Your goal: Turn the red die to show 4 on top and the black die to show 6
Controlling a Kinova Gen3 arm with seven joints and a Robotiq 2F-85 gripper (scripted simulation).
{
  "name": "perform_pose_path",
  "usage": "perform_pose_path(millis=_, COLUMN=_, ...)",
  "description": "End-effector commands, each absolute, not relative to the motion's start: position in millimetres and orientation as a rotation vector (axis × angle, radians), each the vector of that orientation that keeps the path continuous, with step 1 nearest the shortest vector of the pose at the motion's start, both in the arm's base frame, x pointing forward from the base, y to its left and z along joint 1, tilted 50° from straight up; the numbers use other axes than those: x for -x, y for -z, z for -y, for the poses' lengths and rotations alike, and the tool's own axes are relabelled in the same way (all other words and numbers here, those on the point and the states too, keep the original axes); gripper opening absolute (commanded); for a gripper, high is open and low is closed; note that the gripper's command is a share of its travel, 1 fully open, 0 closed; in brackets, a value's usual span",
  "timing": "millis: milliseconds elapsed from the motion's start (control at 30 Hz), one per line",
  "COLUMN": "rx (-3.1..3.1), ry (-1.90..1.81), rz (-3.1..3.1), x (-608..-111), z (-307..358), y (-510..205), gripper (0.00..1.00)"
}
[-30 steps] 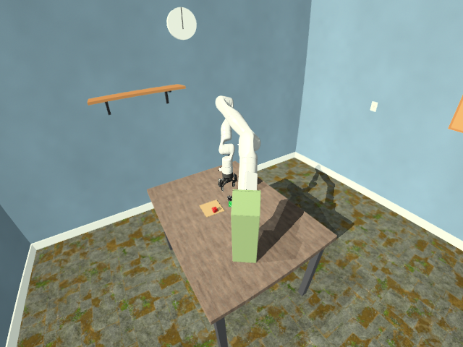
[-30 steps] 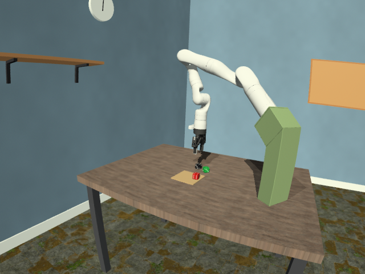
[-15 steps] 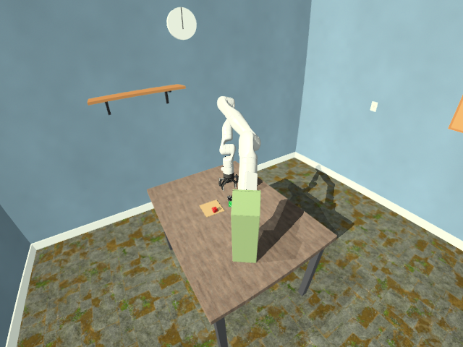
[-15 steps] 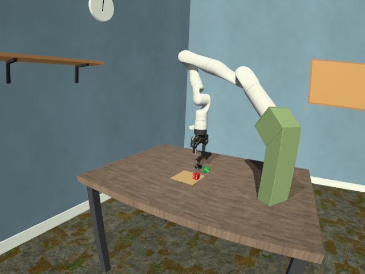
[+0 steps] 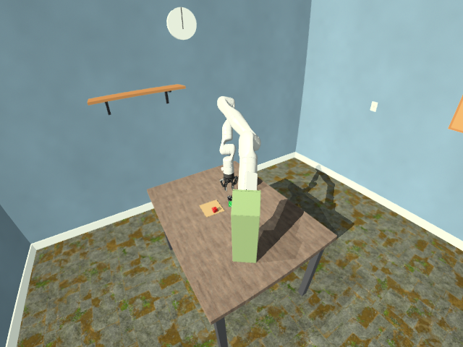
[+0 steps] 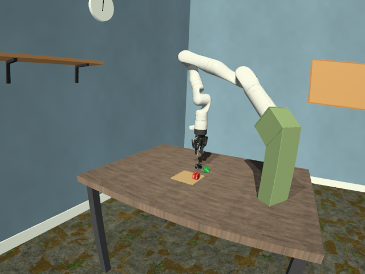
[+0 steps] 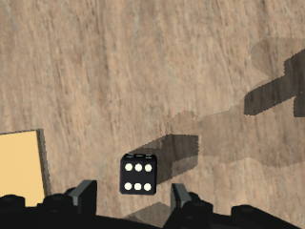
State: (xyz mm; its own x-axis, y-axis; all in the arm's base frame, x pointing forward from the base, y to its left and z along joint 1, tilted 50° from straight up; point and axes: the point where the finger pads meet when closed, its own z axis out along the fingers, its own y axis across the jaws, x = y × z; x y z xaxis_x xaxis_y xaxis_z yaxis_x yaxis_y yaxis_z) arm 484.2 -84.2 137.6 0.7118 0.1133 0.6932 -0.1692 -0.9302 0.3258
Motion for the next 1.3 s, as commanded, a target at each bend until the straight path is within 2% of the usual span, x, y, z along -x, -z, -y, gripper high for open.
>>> perform_pose_path(millis=0, rx=-2.552, ry=-1.069, rz=0.043, x=-484.2, z=83.9, y=-137.9, gripper=0.46)
perform_pose_path(millis=1267, rx=-2.552, ry=-1.07, rz=0.043, x=-488.5, z=86.2, y=-133.7, gripper=0.46)
